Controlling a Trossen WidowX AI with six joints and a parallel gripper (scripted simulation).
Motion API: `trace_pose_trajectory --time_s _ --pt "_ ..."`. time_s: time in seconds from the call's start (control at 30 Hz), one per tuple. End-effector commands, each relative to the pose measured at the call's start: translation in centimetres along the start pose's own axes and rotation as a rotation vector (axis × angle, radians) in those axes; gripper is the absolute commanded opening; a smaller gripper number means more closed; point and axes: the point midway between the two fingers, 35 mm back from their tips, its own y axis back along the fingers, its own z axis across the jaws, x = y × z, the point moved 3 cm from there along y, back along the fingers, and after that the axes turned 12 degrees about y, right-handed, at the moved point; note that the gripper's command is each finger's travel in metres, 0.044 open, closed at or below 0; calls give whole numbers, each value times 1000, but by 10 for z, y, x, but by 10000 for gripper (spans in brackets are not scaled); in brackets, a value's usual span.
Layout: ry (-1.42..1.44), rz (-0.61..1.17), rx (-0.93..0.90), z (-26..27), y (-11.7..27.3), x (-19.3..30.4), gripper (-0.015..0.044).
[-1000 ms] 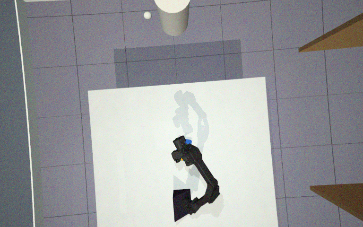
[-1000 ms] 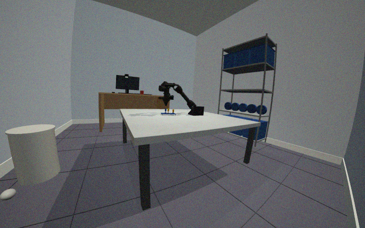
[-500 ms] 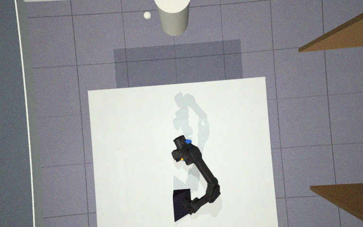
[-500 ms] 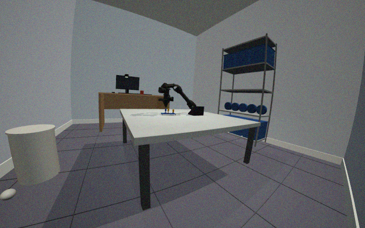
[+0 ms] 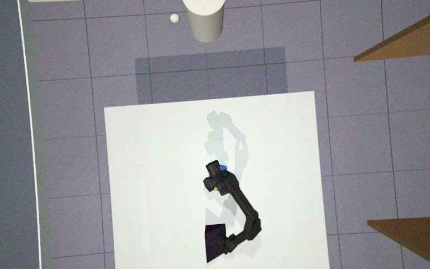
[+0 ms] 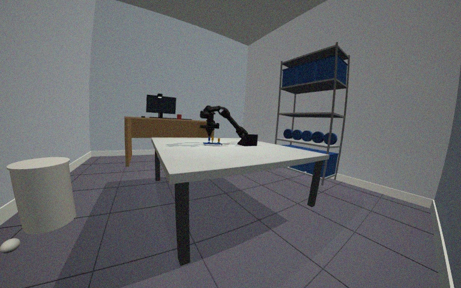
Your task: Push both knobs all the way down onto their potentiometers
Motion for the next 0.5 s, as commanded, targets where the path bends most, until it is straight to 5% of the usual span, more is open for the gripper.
trace_pose_trajectory --time_s 0.0,0.47 --pt "3 5 0 0 -1 1 0" --pt "3 5 0 0 -5 1 0"
